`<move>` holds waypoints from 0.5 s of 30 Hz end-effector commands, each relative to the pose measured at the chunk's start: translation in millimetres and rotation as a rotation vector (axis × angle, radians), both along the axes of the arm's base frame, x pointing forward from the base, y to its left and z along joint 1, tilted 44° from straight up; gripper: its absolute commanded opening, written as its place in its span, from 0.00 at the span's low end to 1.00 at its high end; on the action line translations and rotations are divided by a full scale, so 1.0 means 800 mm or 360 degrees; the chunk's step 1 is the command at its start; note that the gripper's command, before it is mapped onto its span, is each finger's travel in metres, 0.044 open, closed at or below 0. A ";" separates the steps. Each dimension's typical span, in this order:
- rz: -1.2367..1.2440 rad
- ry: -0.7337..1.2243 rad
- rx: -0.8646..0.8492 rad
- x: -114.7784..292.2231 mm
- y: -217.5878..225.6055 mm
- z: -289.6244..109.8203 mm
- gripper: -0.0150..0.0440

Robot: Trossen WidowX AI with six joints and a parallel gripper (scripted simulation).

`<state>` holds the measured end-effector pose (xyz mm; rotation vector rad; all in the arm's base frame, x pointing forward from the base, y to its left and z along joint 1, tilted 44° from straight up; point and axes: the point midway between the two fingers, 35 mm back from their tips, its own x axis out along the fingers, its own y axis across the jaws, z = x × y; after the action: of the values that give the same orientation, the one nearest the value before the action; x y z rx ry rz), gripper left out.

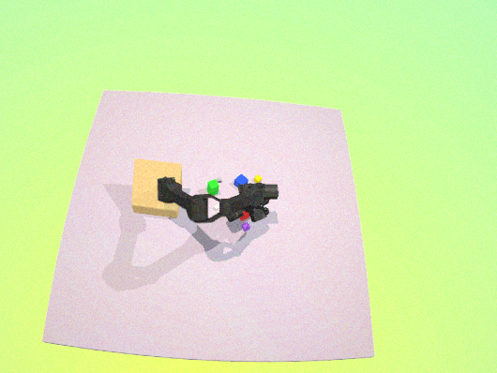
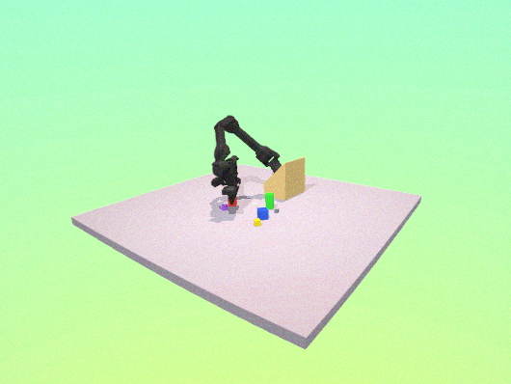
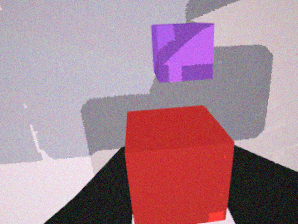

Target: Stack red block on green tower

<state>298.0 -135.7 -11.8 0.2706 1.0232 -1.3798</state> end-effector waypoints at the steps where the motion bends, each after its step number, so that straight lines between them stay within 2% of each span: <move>1: -0.0002 -0.0027 0.0001 0.008 0.016 0.020 0.25; 15: -0.0002 -0.0027 0.0006 0.019 0.072 0.080 0.25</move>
<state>311.8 -81.5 46.4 0.2740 1.0135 -1.3698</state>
